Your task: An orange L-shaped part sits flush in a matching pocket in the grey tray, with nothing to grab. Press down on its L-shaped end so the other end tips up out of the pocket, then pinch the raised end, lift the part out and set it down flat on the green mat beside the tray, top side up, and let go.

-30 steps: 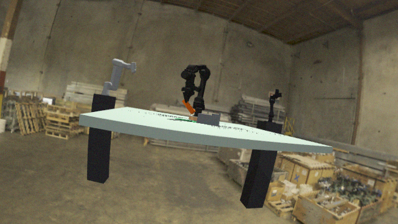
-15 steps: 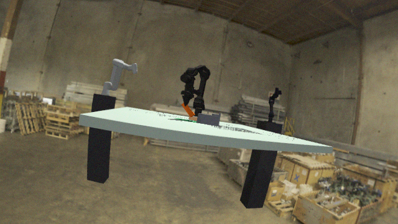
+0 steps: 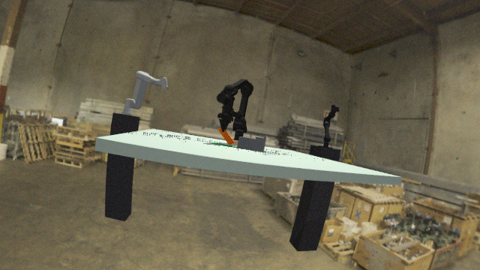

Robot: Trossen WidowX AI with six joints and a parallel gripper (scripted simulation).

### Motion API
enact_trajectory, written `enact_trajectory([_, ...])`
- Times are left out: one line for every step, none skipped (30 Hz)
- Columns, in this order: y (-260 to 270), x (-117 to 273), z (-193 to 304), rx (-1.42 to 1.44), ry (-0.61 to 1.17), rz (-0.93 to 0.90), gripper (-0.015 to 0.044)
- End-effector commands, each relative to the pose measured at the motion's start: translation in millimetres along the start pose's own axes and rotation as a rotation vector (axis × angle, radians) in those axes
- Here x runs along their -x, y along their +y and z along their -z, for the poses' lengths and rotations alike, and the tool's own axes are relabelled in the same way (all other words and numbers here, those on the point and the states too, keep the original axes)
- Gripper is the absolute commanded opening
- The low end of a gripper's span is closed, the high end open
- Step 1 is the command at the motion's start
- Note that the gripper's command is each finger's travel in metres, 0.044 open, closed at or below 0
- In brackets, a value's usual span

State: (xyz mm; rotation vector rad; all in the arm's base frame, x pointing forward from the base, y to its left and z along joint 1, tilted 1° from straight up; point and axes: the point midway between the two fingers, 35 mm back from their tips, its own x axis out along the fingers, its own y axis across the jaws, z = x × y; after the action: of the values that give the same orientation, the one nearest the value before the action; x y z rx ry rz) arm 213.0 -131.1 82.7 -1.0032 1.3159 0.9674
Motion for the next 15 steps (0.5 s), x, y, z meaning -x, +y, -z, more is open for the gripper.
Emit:
enact_trajectory([0.7,-2.9,-0.6,0.003,-0.003,-0.002,0.0])
enact_trajectory([0.7,-2.9,-0.6,0.003,-0.003,-0.002,0.0])
enact_trajectory([0.7,-2.9,-0.6,0.003,-0.003,-0.002,0.0])
enact_trajectory([0.7,-2.9,-0.6,0.003,-0.003,-0.002,0.0])
enact_trajectory([0.7,-3.0,-0.6,0.003,-0.003,-0.002,0.0])
enact_trajectory([0.7,-3.0,-0.6,0.003,-0.003,-0.002,0.0])
enact_trajectory([0.7,-3.0,-0.6,0.003,-0.003,-0.002,0.0])
enact_trajectory([0.7,-3.0,-0.6,0.003,-0.003,-0.002,0.0])
enact_trajectory([0.7,-3.0,-0.6,0.003,-0.003,-0.002,0.0])
enact_trajectory([0.7,-3.0,-0.6,0.003,-0.003,-0.002,0.0])
enact_trajectory([1.0,-2.5,-0.3,0.0,-0.001,-0.003,0.0])
enact_trajectory([1.0,-2.5,-0.3,0.0,-0.001,-0.003,0.0026])
enact_trajectory([1.0,-2.5,-0.3,0.0,-0.001,-0.003,0.0053])
enact_trajectory([1.0,-2.5,-0.3,0.0,-0.001,-0.003,0.0079])
enact_trajectory([1.0,-2.5,-0.3,0.0,-0.001,-0.003,0.0105])
